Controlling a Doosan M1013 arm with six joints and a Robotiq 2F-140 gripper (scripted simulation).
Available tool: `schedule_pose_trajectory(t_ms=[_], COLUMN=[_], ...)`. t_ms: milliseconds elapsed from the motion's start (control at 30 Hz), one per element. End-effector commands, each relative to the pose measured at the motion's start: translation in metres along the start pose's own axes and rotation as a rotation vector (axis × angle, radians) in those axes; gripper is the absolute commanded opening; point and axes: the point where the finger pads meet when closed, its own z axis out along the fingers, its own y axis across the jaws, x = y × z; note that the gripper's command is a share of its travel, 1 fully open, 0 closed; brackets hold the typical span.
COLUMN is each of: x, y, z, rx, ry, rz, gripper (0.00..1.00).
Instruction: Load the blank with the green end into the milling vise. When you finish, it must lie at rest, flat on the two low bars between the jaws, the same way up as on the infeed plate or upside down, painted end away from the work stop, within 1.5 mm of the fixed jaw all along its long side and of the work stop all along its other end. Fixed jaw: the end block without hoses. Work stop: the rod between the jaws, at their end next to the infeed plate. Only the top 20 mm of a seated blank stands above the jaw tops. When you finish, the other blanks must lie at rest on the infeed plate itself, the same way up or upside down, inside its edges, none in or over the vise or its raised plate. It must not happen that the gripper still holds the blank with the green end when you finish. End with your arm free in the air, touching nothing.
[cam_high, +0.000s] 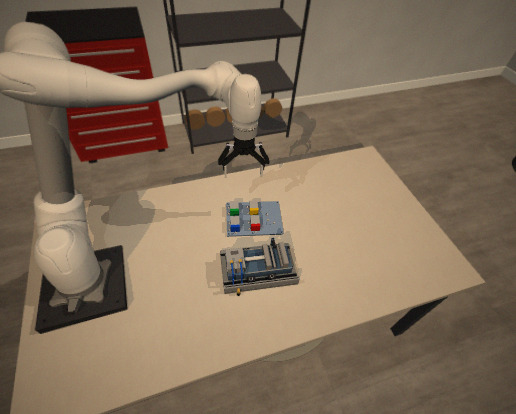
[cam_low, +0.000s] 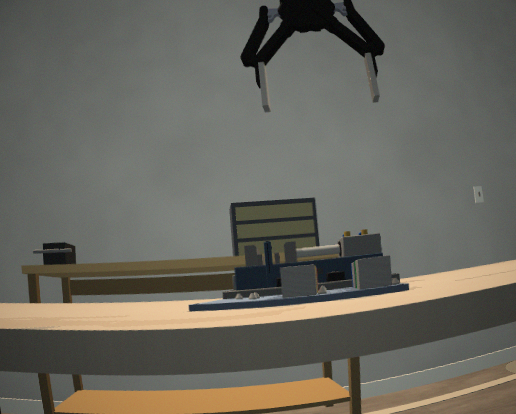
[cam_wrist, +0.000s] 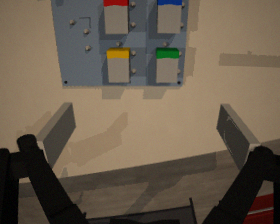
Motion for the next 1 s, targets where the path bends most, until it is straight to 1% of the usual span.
schedule_pose_trajectory(t_ms=[0, 100, 967], x=[-0.0029, -0.0067, -0.0036], y=[-0.0002, -0.0005, -0.0002], z=[-0.0010, -0.0022, -0.0012], rx=[0.000, 0.000, 0.000], ry=[0.000, 0.000, 0.000], rz=[0.000, 0.000, 0.000], gripper=[1.00, 1.00, 1.00])
